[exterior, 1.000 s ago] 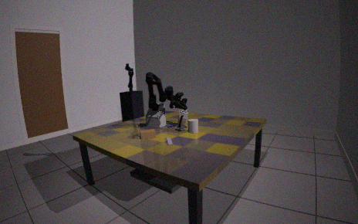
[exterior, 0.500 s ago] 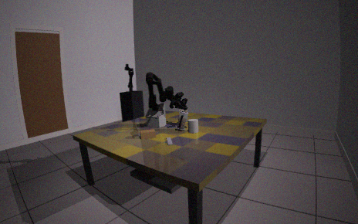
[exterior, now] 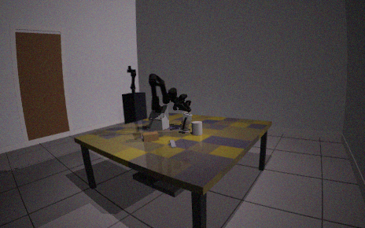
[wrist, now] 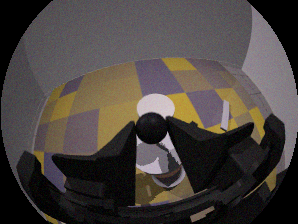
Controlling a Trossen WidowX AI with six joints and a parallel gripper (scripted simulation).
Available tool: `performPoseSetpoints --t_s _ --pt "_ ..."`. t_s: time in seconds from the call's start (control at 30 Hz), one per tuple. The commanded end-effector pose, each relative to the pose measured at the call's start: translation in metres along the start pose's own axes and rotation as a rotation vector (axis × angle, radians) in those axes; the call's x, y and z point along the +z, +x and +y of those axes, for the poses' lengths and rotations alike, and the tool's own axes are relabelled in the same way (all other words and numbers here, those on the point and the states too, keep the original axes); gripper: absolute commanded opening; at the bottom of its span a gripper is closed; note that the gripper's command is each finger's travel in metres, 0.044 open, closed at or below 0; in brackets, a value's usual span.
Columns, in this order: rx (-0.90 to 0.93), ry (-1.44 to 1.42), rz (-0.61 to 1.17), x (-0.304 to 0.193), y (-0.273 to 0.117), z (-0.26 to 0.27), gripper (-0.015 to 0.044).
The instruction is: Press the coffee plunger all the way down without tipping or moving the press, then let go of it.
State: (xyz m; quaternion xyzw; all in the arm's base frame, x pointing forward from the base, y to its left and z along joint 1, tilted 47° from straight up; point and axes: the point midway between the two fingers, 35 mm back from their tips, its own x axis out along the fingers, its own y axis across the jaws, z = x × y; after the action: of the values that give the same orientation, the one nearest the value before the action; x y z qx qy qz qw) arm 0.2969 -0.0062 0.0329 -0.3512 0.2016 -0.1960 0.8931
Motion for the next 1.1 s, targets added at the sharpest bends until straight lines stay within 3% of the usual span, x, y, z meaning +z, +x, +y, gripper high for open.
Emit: performPoseSetpoints --t_s 0.0,0.07,0.47,0.83,1.07 --pt "0.000 -0.001 0.001 0.000 0.000 0.000 0.0123" --pt "0.000 -0.001 0.001 0.000 0.000 0.000 0.0123" --pt "0.000 -0.001 0.001 0.000 0.000 0.000 0.0438" --pt "0.040 -0.045 -0.076 0.029 -0.004 0.010 0.0440" --pt "0.045 -0.023 -0.025 0.041 -0.025 0.005 0.0440"
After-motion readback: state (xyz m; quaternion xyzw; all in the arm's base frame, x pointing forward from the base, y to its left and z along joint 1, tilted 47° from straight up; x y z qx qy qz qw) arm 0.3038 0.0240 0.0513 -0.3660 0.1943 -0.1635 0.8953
